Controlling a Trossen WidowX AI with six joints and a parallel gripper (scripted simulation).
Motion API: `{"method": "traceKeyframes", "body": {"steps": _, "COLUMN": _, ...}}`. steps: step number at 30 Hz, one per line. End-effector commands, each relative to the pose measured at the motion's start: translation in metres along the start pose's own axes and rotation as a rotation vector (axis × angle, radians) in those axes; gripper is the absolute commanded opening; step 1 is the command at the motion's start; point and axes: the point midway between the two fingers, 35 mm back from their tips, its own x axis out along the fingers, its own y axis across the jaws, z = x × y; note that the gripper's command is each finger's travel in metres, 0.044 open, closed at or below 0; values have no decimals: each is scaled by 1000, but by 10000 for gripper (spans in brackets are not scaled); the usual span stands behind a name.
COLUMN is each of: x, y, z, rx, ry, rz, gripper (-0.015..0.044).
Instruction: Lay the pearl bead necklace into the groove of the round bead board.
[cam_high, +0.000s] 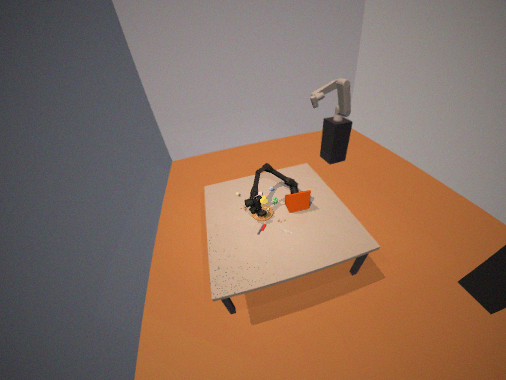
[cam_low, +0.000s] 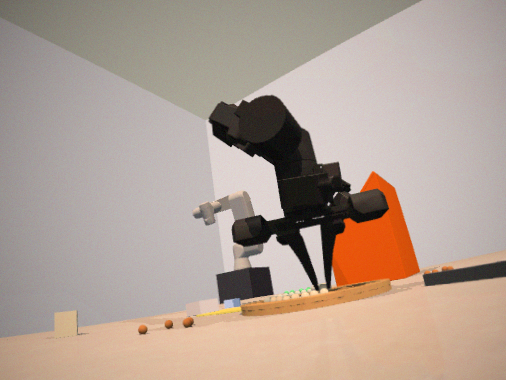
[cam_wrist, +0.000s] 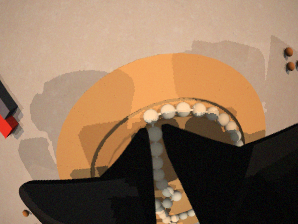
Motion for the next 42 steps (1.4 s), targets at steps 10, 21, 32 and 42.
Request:
{"method": "traceKeyframes", "body": {"steps": 10, "x": -6, "y": 0, "z": 0, "rx": -5, "ry": 2, "rz": -3, "gripper": 0}}
{"method": "traceKeyframes", "body": {"steps": 21, "x": -6, "y": 9, "z": 5, "rx": -6, "ry": 1, "rz": -3, "gripper": 0}}
{"method": "traceKeyframes", "body": {"steps": 32, "x": -5, "y": 12, "z": 7, "rx": -6, "ry": 1, "rz": -3, "gripper": 0}}
{"method": "traceKeyframes", "body": {"steps": 42, "x": -1, "y": 11, "z": 8, "rx": 2, "ry": -1, "rz": -4, "gripper": 53}}
